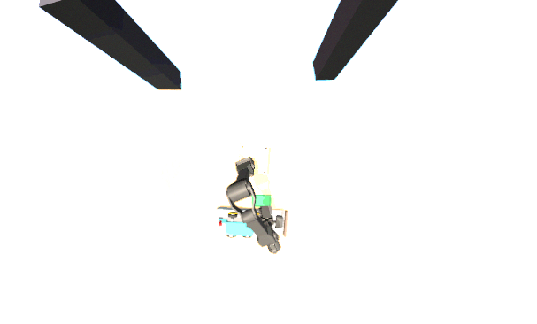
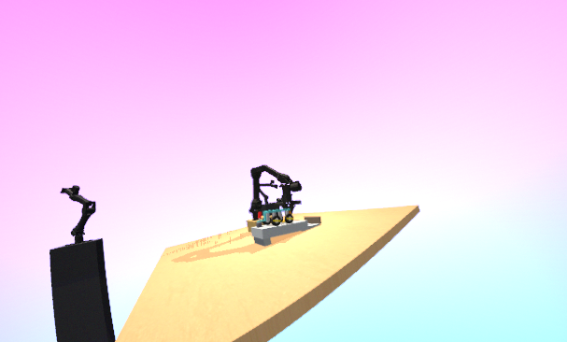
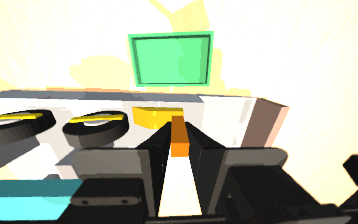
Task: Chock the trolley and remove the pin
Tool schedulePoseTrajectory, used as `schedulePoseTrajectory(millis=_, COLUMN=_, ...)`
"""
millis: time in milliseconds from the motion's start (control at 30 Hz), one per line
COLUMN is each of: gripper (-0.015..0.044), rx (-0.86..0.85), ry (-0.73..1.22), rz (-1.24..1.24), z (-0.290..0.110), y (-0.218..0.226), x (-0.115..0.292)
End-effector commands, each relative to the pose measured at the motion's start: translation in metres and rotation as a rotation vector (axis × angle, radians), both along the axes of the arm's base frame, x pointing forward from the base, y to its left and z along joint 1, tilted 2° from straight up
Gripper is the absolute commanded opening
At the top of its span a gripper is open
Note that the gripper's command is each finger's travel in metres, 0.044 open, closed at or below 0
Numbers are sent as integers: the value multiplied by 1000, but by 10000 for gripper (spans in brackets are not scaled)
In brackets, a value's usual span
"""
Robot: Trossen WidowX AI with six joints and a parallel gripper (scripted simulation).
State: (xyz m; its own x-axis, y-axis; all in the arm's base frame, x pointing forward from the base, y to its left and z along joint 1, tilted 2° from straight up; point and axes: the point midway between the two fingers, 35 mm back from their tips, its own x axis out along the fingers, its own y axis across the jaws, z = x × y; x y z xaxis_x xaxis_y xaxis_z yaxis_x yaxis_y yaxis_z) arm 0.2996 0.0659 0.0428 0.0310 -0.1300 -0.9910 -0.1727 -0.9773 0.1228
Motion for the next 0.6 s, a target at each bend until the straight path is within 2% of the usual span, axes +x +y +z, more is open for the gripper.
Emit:
schedulePoseTrajectory(millis=0, gripper=0, rx=-6, ry=-4, rz=-1, z=1, y=-6, x=-1)
schedulePoseTrajectory(millis=567, gripper=0, rx=-8, ry=-4, rz=-1, z=3, y=-18, x=-3)
